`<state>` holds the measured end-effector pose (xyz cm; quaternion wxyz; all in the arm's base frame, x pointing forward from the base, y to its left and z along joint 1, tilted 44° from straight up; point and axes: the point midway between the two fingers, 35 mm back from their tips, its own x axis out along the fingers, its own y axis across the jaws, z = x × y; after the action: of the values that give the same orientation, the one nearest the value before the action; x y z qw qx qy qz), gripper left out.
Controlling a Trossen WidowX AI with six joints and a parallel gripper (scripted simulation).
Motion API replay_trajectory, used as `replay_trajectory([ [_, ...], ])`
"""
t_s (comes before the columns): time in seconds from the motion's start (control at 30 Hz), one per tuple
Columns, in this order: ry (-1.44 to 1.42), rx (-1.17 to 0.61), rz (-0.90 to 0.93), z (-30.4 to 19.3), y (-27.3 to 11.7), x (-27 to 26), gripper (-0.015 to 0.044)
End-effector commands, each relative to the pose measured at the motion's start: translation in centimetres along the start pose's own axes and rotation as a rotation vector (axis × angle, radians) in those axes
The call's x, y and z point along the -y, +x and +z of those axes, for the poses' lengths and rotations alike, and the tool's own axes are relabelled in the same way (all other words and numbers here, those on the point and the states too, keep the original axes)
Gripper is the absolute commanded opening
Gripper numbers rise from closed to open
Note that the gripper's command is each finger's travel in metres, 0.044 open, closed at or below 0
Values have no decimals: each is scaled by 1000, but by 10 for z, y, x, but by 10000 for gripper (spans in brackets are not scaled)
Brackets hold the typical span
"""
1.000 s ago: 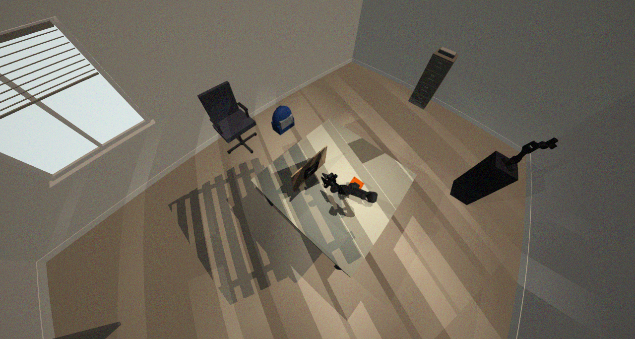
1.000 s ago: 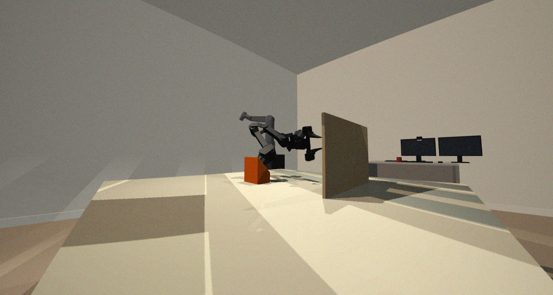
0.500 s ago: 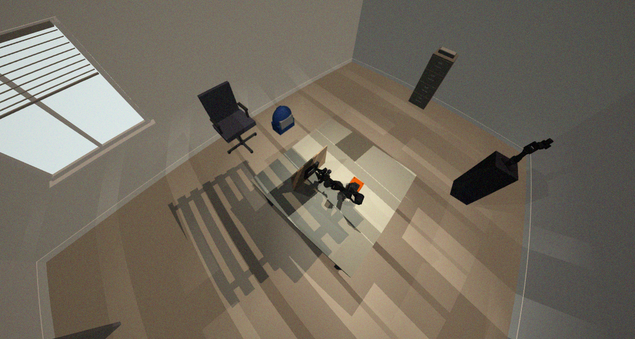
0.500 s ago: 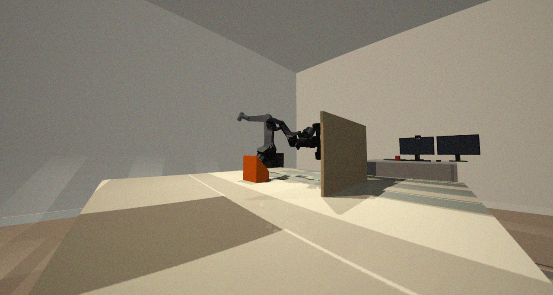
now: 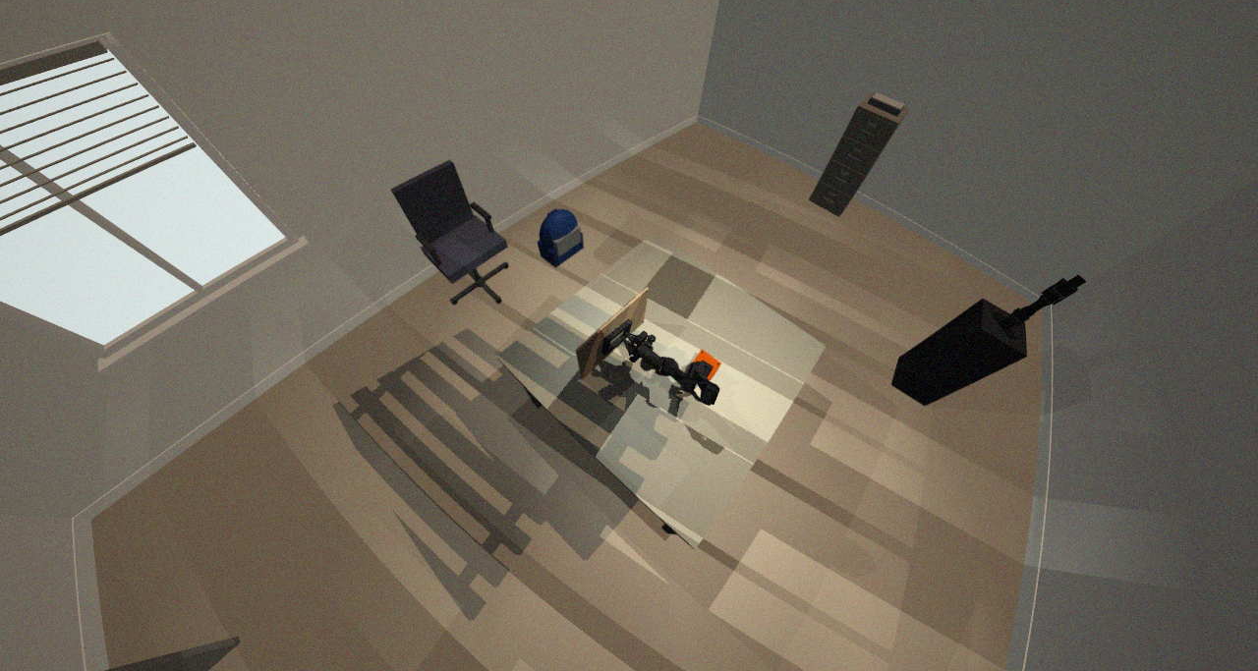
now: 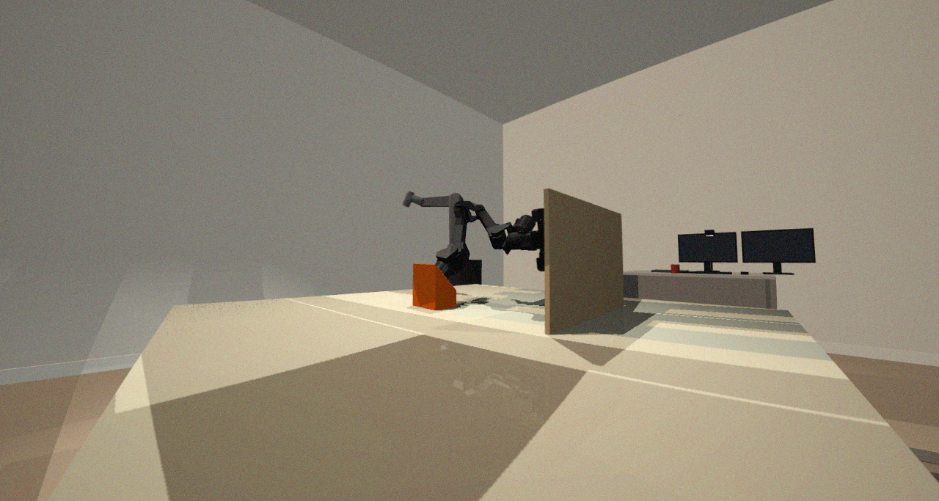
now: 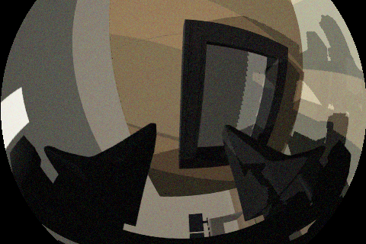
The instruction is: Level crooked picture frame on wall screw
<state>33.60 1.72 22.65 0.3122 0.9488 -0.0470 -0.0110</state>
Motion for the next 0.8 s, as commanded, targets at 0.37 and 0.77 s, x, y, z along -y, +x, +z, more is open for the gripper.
replay_trajectory([
  [0.37,-6,0,-7,0,19,2,260],
  [0.77,-7,0,-7,0,38,2,260],
])
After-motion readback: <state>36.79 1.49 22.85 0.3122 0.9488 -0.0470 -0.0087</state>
